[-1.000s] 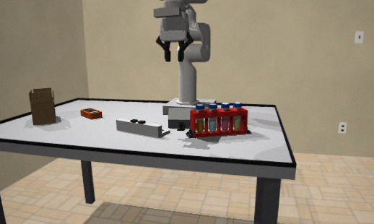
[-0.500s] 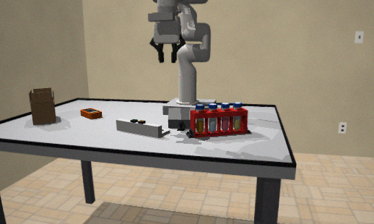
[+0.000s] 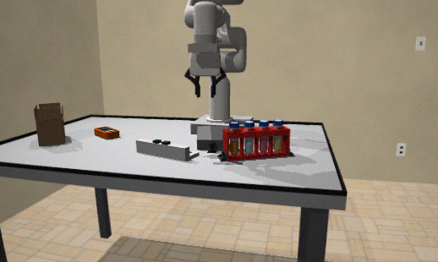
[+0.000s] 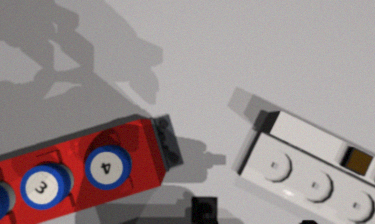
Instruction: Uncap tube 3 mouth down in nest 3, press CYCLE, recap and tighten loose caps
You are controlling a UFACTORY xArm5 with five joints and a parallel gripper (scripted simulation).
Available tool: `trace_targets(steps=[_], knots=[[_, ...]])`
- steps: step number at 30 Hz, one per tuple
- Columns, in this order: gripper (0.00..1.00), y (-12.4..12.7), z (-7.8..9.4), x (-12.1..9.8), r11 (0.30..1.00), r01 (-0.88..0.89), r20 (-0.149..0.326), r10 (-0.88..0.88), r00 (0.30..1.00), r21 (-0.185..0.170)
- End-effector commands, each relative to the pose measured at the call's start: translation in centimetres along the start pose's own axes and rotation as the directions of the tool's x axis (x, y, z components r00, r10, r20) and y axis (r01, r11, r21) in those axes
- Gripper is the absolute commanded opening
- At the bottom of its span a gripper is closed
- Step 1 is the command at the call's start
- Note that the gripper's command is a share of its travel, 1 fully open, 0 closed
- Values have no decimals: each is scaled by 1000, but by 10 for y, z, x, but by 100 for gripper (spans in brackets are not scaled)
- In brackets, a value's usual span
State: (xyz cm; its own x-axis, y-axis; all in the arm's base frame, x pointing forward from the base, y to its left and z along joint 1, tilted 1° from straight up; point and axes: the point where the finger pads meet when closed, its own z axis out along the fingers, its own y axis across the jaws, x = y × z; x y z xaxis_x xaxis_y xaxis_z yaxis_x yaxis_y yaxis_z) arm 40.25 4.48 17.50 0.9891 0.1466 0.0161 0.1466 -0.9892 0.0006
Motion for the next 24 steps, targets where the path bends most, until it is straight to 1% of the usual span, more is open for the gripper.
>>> trace_targets(steps=[1, 2, 5, 17, 19, 24], knots=[[46, -10, 24, -2, 999, 55, -13, -55, 998, 1], [46, -10, 24, -2, 999, 55, -13, -55, 998, 1], [46, -18, 46, -8, 995, 105, -13, -105, 994, 2], [46, -18, 46, -8, 954, 300, -13, -300, 954, 2], [46, -18, 46, -8, 954, 300, -13, -300, 954, 2], [46, -18, 46, -8, 926, 378, -13, -378, 926, 3]])
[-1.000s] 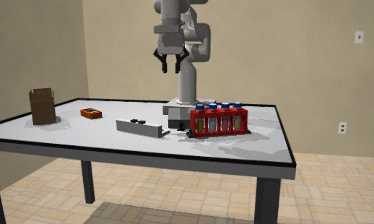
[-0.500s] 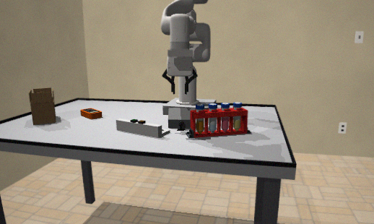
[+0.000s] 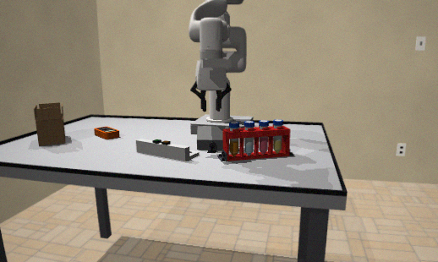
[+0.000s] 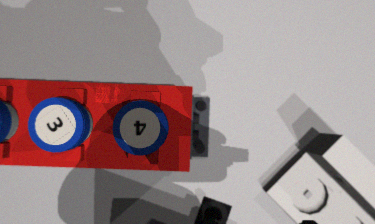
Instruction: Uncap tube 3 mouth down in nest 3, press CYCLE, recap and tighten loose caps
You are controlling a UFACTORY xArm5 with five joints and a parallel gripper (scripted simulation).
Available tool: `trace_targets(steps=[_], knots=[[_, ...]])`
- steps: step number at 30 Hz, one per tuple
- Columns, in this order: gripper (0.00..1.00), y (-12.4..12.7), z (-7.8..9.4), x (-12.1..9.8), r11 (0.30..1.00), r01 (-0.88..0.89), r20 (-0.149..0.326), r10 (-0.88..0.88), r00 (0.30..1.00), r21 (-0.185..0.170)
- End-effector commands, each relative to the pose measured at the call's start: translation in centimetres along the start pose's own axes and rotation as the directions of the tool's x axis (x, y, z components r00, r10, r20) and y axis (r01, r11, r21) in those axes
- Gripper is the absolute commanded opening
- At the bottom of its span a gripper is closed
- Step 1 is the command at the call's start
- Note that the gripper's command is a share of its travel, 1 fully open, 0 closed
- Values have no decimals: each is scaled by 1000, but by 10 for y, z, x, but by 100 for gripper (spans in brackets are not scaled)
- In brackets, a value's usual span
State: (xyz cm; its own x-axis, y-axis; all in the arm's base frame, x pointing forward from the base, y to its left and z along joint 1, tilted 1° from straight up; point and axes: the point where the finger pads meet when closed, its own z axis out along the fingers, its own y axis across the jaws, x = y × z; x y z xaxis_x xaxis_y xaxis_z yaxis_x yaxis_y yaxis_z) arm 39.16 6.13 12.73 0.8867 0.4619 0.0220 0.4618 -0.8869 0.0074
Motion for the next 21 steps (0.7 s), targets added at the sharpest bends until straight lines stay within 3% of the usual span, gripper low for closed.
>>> trace_targets(steps=[1, 21], knots=[[46, 0, -1, 1, 997, 72, -6, -72, 997, 5], [46, 0, -1, 1, 932, 363, -7, -363, 932, 8]])
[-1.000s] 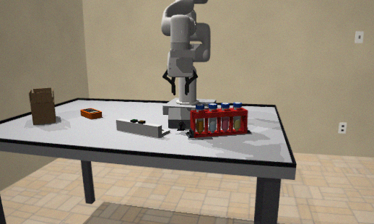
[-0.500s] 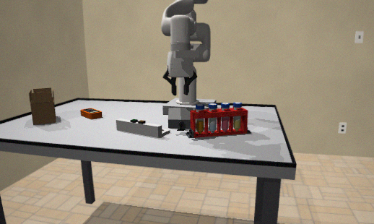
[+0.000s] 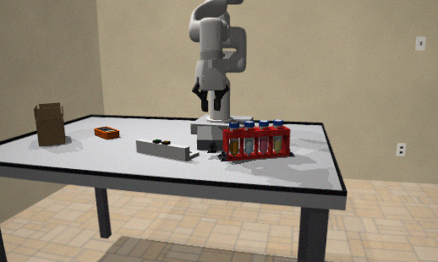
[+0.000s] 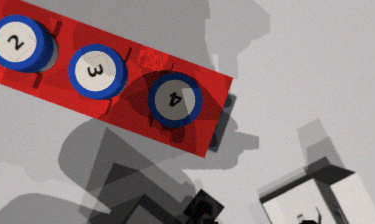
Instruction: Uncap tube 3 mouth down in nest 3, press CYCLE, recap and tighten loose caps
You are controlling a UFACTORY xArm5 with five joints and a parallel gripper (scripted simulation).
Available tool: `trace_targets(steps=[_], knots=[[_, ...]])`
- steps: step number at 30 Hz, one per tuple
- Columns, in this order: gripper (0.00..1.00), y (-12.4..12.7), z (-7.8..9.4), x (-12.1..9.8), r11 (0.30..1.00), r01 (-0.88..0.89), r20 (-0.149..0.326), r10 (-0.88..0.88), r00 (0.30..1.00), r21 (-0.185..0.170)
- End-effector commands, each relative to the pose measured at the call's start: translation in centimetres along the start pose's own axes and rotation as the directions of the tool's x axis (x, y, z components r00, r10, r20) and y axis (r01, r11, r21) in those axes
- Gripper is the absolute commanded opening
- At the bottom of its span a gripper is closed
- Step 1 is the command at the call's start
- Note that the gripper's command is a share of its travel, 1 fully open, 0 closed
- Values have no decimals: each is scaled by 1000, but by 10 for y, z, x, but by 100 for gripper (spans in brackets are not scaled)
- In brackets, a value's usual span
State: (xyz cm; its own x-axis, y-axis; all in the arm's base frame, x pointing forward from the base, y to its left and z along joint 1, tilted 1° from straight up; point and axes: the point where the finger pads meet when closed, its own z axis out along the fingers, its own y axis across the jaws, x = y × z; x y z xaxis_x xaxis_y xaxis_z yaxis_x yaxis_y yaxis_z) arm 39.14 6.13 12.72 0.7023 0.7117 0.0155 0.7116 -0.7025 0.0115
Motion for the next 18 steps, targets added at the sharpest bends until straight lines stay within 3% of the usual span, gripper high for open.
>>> trace_targets(steps=[1, 18], knots=[[46, 1, -1, 1, 997, 77, -10, -76, 997, 6], [46, 1, -1, 1, 947, 321, -10, -321, 947, 8]])
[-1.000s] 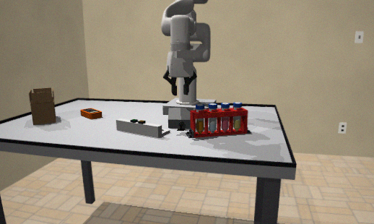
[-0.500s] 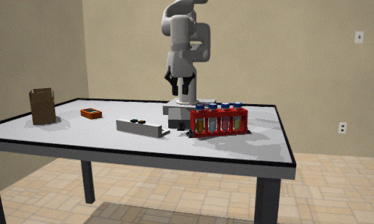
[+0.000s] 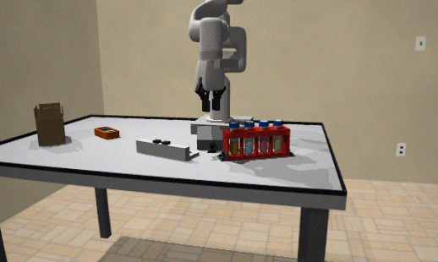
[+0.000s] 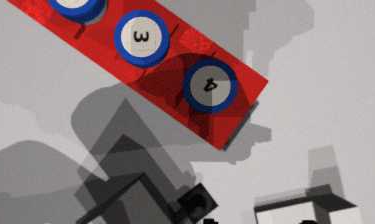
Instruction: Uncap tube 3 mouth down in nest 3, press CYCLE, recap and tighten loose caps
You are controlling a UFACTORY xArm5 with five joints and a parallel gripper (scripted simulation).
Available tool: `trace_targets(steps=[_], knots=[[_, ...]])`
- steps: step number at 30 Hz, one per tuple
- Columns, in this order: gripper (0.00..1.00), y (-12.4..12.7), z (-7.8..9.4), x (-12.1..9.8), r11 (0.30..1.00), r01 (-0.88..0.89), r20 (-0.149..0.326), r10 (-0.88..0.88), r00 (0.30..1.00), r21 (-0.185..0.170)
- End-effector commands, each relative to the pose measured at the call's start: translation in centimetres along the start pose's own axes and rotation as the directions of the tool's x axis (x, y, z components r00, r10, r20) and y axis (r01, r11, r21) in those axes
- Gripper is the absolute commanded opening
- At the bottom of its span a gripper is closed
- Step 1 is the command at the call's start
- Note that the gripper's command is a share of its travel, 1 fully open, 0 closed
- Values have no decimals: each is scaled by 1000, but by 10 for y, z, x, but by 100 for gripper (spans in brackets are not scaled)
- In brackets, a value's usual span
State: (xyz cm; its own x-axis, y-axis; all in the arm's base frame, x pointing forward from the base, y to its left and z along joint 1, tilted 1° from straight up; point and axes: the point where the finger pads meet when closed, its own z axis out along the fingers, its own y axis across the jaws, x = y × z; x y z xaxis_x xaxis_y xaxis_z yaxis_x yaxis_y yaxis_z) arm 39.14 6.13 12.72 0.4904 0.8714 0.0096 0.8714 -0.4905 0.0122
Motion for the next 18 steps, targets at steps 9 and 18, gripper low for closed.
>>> trace_targets(steps=[9, 18], knots=[[46, 1, -1, 1, 984, 176, -13, -176, 984, 5], [46, 1, -1, 1, 947, 321, -13, -321, 947, 6]])
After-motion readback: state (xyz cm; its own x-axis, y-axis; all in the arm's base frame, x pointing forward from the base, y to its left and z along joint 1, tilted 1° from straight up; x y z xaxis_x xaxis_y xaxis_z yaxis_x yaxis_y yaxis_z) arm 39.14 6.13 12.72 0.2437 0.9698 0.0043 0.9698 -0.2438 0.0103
